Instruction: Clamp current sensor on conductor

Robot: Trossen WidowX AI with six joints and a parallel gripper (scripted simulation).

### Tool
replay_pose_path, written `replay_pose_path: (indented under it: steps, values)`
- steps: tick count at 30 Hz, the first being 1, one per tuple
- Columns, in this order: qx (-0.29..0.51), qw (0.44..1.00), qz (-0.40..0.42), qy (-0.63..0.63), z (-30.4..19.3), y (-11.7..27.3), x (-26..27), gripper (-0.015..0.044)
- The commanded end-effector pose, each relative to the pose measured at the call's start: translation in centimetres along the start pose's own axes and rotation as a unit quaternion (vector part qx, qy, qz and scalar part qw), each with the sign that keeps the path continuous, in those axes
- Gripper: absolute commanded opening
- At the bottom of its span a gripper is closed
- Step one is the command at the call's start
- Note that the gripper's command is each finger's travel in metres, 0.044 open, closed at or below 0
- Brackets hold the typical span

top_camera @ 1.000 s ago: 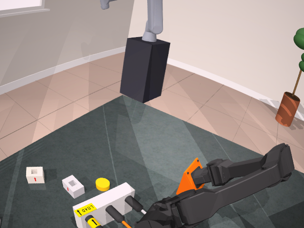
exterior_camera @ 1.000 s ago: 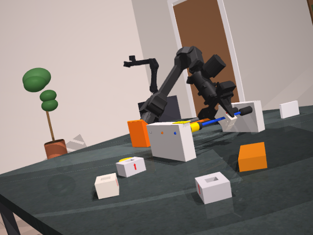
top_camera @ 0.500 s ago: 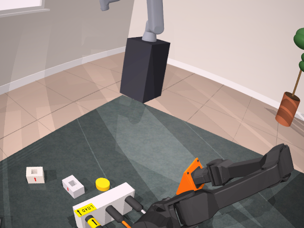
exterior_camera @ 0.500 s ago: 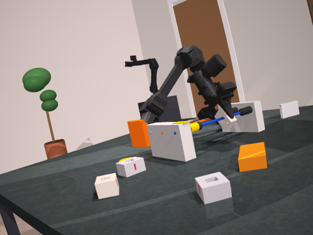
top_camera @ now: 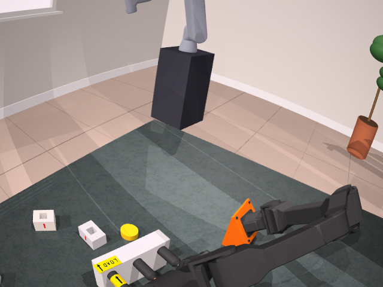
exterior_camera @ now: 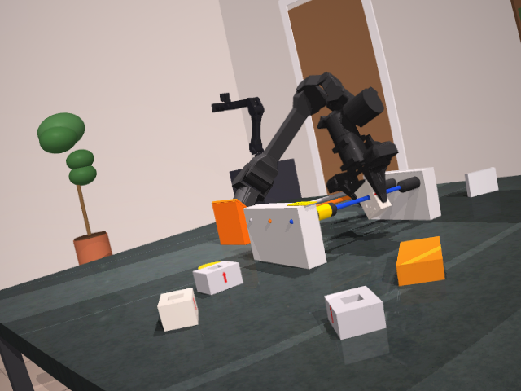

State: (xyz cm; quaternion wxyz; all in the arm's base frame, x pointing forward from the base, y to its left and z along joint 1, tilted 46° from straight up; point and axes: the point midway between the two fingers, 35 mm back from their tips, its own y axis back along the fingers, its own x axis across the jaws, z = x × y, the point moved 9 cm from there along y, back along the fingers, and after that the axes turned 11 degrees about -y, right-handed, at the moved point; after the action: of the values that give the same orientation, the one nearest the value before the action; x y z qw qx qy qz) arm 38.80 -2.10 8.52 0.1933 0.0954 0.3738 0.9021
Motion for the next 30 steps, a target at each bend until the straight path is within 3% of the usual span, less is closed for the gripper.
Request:
replay_pose_path:
  steps: [1,11,20,30]
  values:
    - [0.001,0.999,0.032,0.003,0.2,0.1,-0.5,0.0000]
    - [0.006,0.999,0.052,0.003,0.3,0.1,-1.0,0.0000]
    - [0.028,0.986,0.163,0.003,0.8,-0.4,-3.3,0.0000]
    - [0.031,0.984,0.177,0.003,0.9,-0.5,-3.6,0.0000]
